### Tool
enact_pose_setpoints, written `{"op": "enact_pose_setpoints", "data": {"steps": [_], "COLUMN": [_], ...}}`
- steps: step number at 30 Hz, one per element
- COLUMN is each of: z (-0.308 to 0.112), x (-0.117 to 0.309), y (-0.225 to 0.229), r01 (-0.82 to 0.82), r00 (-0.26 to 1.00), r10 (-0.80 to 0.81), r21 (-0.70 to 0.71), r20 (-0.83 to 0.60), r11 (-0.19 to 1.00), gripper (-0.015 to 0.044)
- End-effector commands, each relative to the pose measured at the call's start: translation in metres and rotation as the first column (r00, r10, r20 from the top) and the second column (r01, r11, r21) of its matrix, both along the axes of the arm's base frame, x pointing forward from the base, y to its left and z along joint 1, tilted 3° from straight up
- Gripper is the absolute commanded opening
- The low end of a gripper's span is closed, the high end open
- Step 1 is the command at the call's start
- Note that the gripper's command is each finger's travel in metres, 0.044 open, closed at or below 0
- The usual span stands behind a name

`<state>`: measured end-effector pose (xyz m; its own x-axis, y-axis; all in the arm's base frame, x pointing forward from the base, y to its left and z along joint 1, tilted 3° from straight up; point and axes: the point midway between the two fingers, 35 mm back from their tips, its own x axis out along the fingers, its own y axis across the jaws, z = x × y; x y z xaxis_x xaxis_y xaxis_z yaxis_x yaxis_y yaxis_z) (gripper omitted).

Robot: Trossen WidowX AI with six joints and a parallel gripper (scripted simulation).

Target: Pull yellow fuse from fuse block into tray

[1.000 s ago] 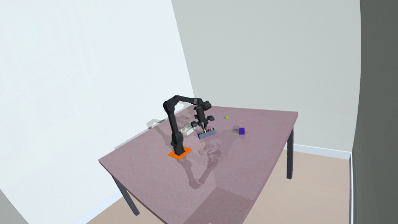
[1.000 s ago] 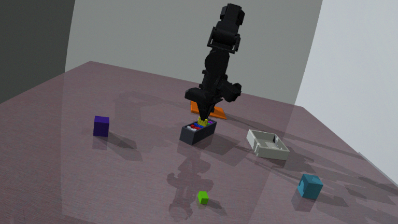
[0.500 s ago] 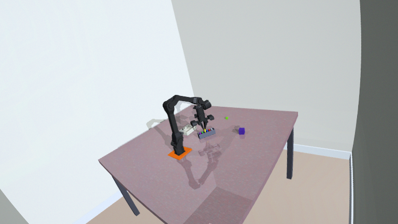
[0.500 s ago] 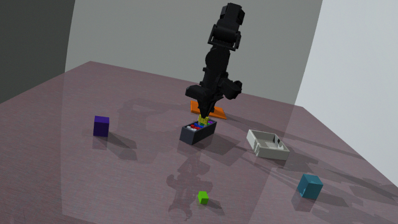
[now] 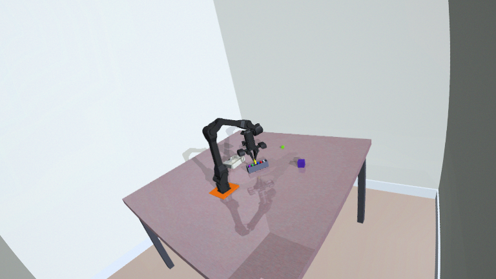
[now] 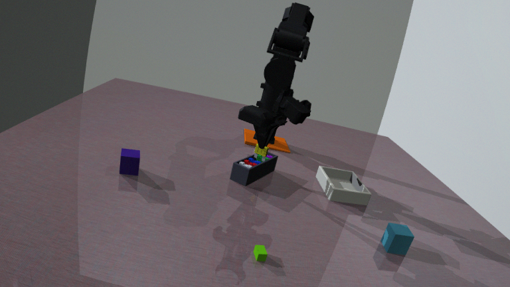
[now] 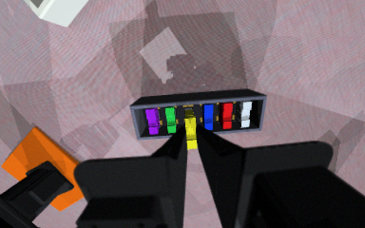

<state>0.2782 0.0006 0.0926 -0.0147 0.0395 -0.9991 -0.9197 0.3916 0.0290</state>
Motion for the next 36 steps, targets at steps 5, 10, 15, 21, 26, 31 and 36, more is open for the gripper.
{"op": "enact_pose_setpoints", "data": {"steps": [5,10,15,21,26,31,36], "z": [0.006,0.008,0.015,0.025,0.029,0.030,0.031], "x": [0.001,0.000,0.001,0.001,0.001,0.004,0.008], "y": [-0.001,-0.001,-0.001,-0.002,-0.002,0.010,0.035], "r01": [0.003,0.003,0.003,0.003,0.003,0.003,0.003], "r00": [1.000,1.000,1.000,1.000,1.000,1.000,1.000], "r10": [-0.003,-0.003,-0.003,-0.003,-0.003,-0.003,-0.003], "r21": [-0.005,-0.005,-0.005,-0.005,-0.005,-0.005,-0.003], "r20": [0.005,0.005,0.005,0.005,0.005,0.005,0.006], "r11": [1.000,1.000,1.000,1.000,1.000,1.000,1.000], "gripper": [0.0000,0.0000,0.0000,0.0000,0.0000,0.0000,0.0000]}}
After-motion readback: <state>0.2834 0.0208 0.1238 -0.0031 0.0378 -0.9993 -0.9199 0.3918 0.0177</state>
